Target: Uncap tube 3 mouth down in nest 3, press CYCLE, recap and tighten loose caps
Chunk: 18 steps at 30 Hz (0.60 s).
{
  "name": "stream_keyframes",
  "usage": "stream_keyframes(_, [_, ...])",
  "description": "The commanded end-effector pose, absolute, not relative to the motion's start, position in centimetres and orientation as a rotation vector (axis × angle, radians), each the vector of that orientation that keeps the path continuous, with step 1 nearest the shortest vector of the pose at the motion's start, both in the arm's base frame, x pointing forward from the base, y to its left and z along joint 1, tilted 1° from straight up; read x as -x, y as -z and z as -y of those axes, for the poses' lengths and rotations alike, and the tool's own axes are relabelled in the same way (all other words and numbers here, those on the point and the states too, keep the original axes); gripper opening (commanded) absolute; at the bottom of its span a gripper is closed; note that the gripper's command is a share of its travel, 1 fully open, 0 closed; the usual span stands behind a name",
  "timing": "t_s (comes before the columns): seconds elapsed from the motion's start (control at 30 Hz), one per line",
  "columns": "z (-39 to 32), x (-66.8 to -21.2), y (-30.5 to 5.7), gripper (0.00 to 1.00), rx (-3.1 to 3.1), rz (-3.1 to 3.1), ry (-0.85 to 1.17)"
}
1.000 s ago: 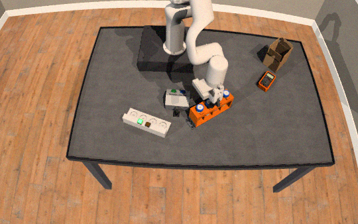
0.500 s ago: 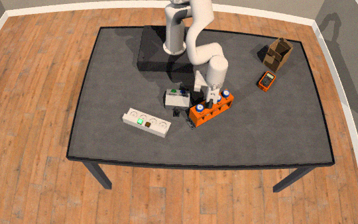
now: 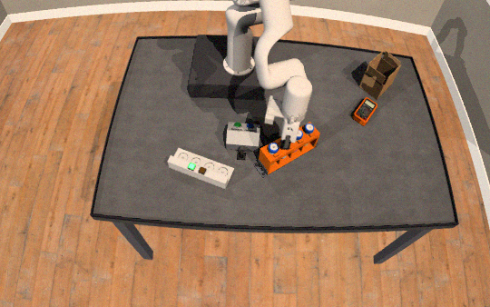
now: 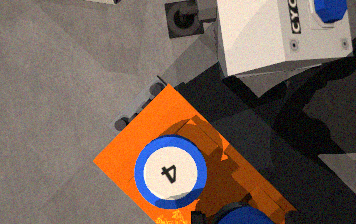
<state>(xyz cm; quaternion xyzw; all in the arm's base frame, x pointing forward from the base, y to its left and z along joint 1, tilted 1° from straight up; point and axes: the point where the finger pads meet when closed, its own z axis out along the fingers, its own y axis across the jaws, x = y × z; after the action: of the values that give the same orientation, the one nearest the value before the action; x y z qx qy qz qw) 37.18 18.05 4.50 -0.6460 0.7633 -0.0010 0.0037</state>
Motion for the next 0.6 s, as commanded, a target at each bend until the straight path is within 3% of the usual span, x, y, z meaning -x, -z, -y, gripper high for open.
stream_keyframes(0.0, [-18.11, -37.3, -4.64, 0.46, 2.023, -2.391, 0.012])
stream_keyframes(0.57, [-18.11, -37.3, -4.7, 0.46, 2.869, -1.265, 0.017])
